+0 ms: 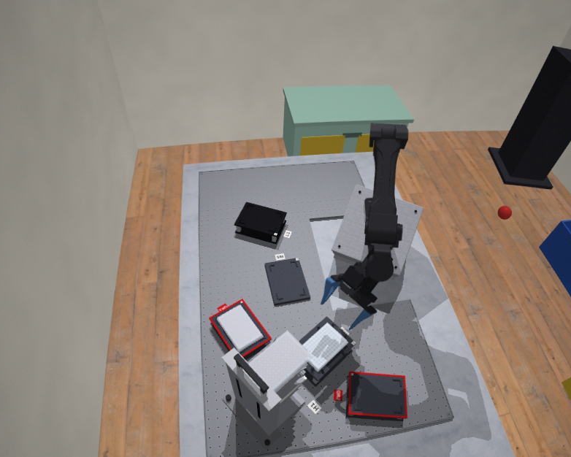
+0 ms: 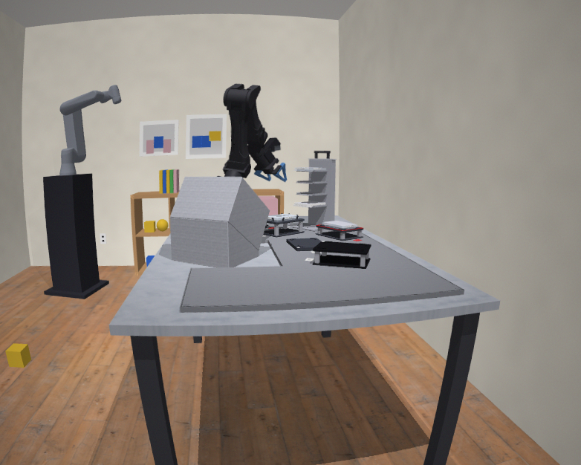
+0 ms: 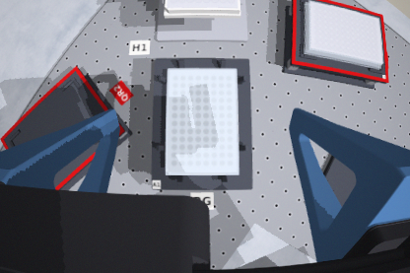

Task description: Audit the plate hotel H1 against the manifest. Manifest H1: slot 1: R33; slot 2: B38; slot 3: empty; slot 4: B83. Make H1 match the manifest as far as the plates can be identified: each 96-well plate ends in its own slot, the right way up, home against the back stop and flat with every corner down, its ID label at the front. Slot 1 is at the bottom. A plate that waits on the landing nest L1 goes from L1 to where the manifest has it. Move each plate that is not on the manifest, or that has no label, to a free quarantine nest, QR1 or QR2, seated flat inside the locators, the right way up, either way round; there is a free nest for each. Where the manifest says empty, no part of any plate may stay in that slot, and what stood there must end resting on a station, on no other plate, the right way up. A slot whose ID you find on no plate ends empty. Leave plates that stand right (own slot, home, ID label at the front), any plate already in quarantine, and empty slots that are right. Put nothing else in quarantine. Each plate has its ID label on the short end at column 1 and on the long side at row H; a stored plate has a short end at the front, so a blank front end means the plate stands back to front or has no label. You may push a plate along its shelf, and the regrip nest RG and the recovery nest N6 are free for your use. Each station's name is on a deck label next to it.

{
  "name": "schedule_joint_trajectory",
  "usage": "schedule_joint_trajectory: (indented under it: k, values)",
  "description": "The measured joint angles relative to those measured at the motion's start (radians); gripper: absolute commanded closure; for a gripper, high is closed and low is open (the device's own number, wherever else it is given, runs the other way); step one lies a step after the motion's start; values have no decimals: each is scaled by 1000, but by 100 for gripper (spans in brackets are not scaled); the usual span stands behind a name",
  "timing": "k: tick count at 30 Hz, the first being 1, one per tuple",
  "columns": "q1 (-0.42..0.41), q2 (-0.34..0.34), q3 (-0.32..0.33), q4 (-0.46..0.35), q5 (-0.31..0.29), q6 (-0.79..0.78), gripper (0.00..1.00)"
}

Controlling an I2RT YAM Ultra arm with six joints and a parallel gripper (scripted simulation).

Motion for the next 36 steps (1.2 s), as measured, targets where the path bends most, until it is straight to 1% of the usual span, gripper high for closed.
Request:
schedule_joint_trajectory:
  k: [7,12,21,23,25,30,36]
  values:
    - [-23,73,-74,106,-19,-7,0]
    - [-37,124,-107,191,-33,-11,0]
    - [-65,288,-166,408,-59,-19,0]
    - [-68,320,-174,443,-64,-20,0]
    - [-69,329,-174,461,-66,-20,0]
    - [-69,320,-174,501,-66,-20,0]
    - [-69,323,-174,517,-66,-20,0]
